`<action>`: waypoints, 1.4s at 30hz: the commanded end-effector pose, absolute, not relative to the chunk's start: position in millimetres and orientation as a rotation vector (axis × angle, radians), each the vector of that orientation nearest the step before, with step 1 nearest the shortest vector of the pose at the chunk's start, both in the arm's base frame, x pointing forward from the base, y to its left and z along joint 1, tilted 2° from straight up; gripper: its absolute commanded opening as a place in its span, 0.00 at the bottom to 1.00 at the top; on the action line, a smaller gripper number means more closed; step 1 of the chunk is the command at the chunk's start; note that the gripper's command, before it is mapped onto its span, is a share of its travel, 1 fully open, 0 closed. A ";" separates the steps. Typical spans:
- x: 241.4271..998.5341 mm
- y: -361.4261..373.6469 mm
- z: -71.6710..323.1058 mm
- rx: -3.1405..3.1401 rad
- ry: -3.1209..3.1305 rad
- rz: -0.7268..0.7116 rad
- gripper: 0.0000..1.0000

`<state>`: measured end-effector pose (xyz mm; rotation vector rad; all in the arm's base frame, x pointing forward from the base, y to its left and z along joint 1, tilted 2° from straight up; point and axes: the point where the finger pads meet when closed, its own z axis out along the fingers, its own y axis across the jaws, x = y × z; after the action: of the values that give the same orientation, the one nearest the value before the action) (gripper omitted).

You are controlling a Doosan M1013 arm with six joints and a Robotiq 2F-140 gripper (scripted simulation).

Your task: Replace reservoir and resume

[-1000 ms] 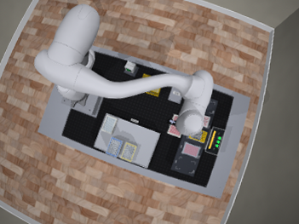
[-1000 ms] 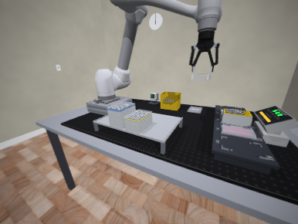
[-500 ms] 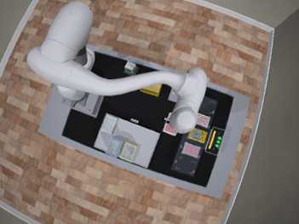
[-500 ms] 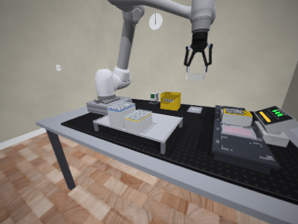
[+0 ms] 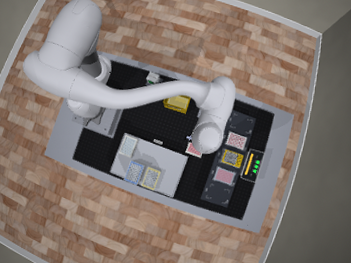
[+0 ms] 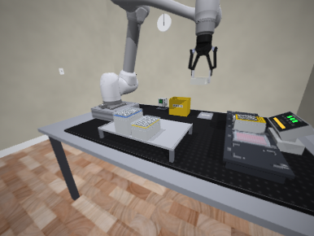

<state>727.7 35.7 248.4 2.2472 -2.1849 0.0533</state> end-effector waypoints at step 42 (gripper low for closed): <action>652.2 29.8 247.8 2.248 -2.188 0.060 0.00</action>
<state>654.1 31.6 249.3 2.2459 -2.1878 0.0545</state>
